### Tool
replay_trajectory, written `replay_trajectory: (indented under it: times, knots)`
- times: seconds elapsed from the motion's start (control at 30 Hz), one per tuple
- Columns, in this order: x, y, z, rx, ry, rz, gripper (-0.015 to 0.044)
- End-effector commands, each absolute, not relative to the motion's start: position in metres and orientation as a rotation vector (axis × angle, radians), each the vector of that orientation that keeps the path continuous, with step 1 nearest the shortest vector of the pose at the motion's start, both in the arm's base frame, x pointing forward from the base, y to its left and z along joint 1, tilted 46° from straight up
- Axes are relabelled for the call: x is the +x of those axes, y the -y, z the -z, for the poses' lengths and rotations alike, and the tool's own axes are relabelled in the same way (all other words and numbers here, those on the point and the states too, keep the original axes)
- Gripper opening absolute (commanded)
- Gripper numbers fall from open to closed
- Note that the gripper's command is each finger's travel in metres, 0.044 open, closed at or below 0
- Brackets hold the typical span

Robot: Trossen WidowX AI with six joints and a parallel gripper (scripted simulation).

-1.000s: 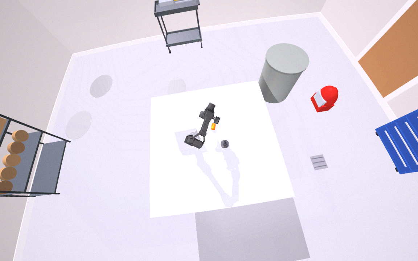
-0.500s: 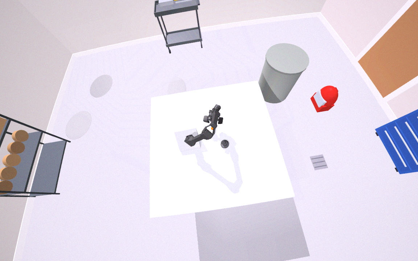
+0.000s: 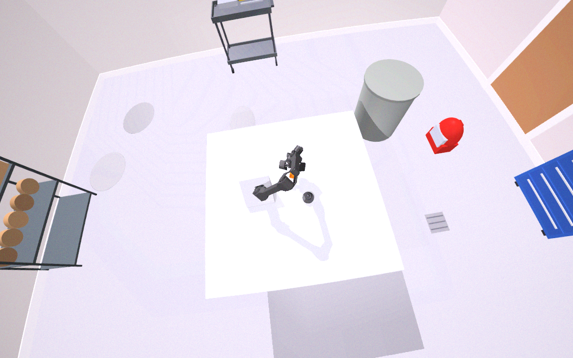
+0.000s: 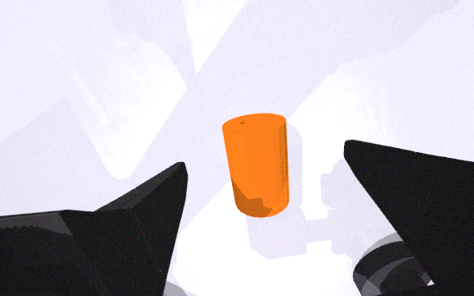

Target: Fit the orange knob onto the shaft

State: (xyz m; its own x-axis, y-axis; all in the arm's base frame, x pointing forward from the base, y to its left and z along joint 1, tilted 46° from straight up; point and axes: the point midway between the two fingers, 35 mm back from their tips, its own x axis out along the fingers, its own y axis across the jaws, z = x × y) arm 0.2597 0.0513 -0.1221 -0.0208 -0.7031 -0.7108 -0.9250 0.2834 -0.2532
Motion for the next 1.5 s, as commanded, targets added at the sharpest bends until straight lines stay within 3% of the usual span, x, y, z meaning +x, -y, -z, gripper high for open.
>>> replay_trajectory:
  times: [0.0, 0.6, 0.87, 1.07, 1.47]
  knots:
    - [0.258, -0.046, 0.128, -1.487, -1.787, -0.366, 0.0440]
    - [0.256, -0.027, 0.146, -1.489, -1.789, -0.364, 0.0440]
    - [0.256, -0.027, 0.146, -1.489, -1.789, -0.364, 0.0240]
    - [0.256, -0.027, 0.146, -1.489, -1.789, -0.364, 0.0240]
    - [0.256, -0.027, 0.146, -1.486, -1.786, -0.366, 0.0179]
